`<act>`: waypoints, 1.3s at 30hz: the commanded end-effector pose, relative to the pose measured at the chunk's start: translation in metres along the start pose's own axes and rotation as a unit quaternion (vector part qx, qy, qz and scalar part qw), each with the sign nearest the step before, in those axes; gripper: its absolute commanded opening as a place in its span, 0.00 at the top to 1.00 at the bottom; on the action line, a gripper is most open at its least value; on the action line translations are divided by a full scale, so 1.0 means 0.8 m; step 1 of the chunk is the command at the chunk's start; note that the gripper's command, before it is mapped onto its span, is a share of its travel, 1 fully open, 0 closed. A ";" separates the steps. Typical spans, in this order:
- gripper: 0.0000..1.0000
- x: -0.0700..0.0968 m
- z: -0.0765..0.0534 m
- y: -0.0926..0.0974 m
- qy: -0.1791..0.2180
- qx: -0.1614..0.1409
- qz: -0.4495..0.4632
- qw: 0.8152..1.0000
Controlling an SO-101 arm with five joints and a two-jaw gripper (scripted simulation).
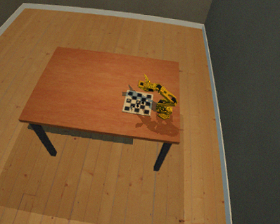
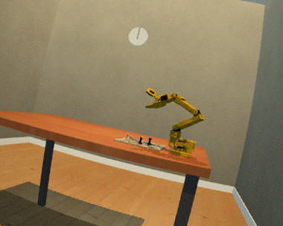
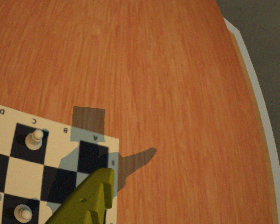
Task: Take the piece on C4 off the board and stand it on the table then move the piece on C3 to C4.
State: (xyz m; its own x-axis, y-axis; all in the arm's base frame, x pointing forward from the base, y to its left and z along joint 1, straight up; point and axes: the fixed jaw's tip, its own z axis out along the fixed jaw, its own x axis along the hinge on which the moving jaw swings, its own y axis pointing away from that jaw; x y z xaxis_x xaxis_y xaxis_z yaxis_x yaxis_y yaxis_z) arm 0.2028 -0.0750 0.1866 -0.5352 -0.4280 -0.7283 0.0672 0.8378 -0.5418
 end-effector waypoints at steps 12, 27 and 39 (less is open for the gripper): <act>0.48 0.011 -0.048 0.064 -0.010 -0.098 0.108 0.989; 0.58 0.033 -0.079 0.105 0.008 -0.174 0.184 0.967; 0.60 0.039 -0.084 0.113 0.013 -0.188 0.198 0.962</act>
State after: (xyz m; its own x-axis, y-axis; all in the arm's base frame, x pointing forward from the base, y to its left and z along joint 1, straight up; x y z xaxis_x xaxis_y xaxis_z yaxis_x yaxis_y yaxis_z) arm 0.1367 0.0086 0.1468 -0.5405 -0.0532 -0.8397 -0.0331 0.9986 -0.0419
